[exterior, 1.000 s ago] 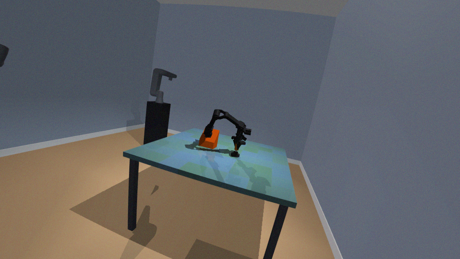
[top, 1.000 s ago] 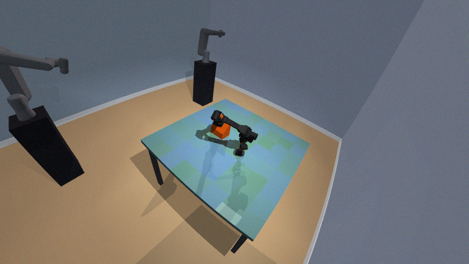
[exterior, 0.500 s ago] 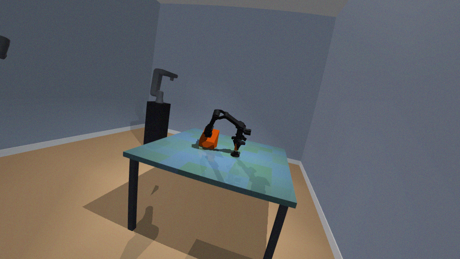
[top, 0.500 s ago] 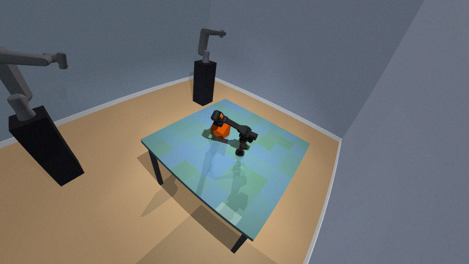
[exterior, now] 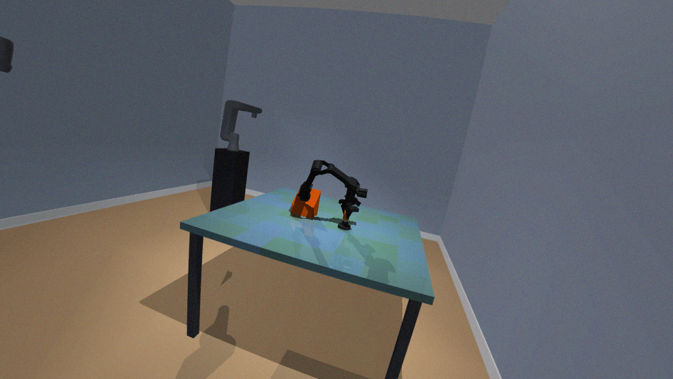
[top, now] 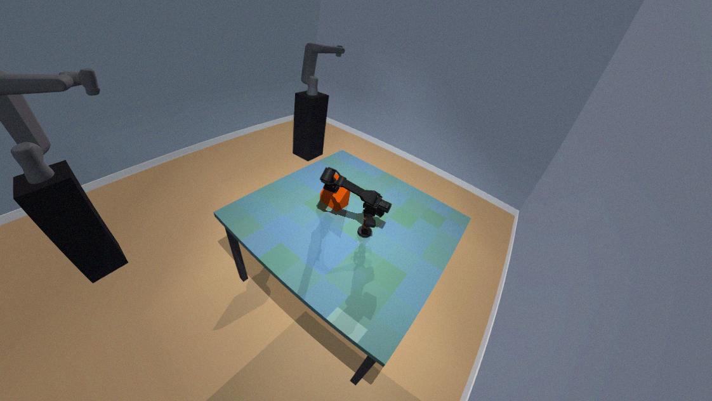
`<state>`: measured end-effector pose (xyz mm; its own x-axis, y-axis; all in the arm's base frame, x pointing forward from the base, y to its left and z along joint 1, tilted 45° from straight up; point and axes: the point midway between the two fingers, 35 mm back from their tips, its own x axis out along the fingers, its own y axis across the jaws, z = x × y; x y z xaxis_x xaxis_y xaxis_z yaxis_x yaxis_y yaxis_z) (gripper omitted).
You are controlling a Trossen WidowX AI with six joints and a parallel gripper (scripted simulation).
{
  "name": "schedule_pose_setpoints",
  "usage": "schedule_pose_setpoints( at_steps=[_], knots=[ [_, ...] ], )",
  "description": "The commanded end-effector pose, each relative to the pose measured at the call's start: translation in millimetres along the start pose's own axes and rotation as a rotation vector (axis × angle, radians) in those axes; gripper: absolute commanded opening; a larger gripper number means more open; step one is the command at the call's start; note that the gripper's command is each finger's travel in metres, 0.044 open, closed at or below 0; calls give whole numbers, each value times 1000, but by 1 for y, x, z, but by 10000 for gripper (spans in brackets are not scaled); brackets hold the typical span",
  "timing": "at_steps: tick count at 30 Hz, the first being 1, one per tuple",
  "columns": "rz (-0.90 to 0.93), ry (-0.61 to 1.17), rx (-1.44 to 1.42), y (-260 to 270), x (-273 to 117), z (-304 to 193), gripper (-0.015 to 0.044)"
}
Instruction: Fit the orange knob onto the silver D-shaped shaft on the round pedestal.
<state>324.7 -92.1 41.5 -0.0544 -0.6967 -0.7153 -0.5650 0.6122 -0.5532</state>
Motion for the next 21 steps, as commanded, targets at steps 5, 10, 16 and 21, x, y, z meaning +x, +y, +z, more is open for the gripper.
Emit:
schedule_pose_setpoints(
  at_steps=[5,10,16,21],
  knots=[
    [-4,0,90,-1,-3,1,0],
    [-4,0,213,-1,0,0,0],
    [-4,0,213,0,1,0,0],
    [-4,0,213,-1,1,0,0]
  ],
)
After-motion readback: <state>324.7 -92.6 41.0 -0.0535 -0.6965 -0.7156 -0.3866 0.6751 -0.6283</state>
